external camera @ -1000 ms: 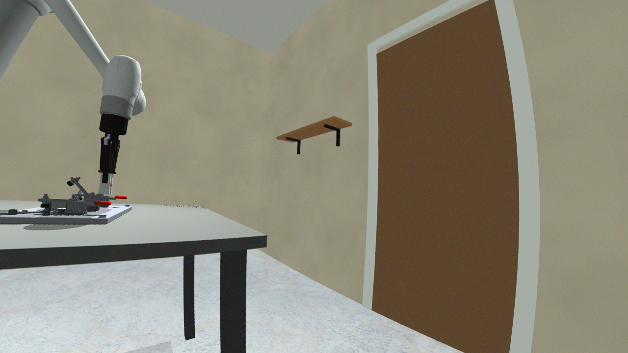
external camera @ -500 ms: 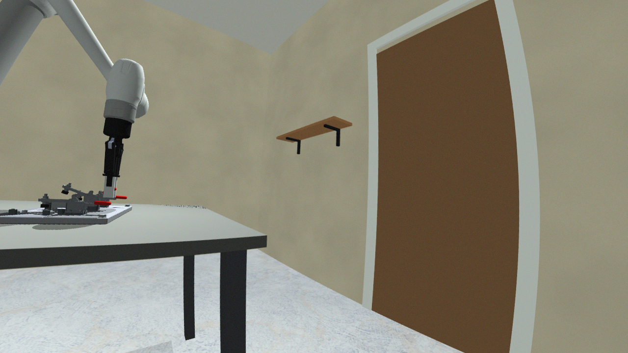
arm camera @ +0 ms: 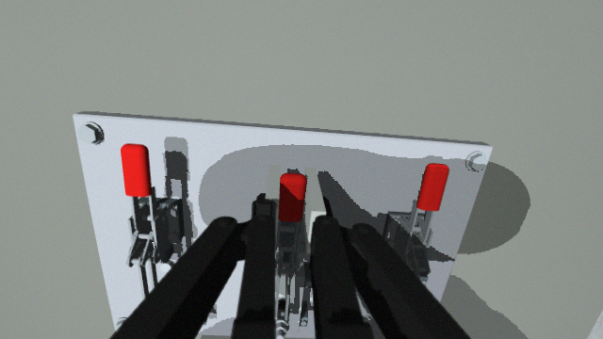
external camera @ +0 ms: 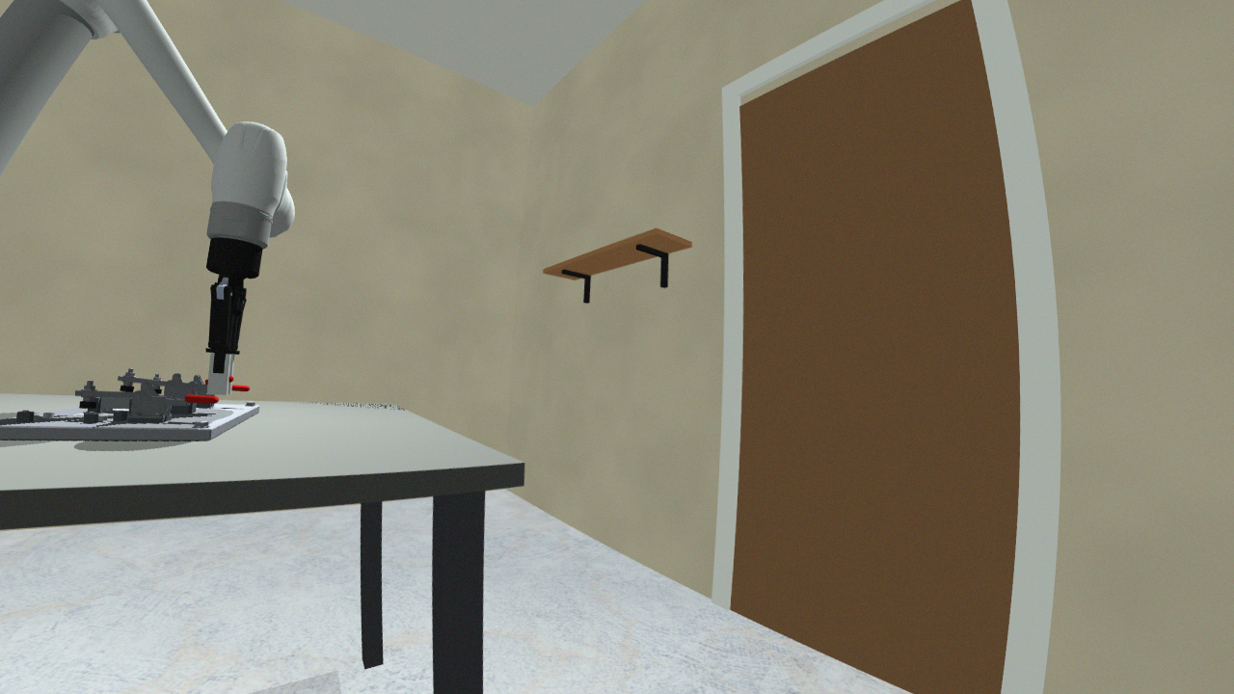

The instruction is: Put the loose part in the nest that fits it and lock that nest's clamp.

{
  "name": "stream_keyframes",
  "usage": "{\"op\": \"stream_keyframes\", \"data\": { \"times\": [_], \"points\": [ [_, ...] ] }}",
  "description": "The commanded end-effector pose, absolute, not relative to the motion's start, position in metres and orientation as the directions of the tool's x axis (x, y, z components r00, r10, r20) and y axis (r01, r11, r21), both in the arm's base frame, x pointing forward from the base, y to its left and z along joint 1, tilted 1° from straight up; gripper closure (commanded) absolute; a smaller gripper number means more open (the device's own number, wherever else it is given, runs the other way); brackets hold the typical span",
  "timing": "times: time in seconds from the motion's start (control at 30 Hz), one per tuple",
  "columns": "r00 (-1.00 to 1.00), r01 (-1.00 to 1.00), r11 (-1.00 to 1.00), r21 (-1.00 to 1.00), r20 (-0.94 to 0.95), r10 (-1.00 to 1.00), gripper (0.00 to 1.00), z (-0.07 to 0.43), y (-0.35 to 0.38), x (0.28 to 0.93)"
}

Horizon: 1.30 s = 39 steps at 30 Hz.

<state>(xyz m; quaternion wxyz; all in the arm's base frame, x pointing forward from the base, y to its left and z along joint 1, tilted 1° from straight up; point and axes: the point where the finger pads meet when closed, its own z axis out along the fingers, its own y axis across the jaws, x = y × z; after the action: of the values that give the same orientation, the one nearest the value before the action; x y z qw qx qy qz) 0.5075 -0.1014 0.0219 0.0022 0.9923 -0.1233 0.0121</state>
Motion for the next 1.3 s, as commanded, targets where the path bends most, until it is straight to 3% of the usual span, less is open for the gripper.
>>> {"op": "stream_keyframes", "data": {
  "times": [0.0, 1.27],
  "points": [
    [0.969, -0.245, -0.970, 0.001, 0.023, -0.245, 0.90, 0.0205, -0.1014, 0.5075],
    [0.969, -0.245, -0.970, 0.001, 0.023, -0.245, 0.90, 0.0162, -0.1018, 0.5093]
  ]
}}
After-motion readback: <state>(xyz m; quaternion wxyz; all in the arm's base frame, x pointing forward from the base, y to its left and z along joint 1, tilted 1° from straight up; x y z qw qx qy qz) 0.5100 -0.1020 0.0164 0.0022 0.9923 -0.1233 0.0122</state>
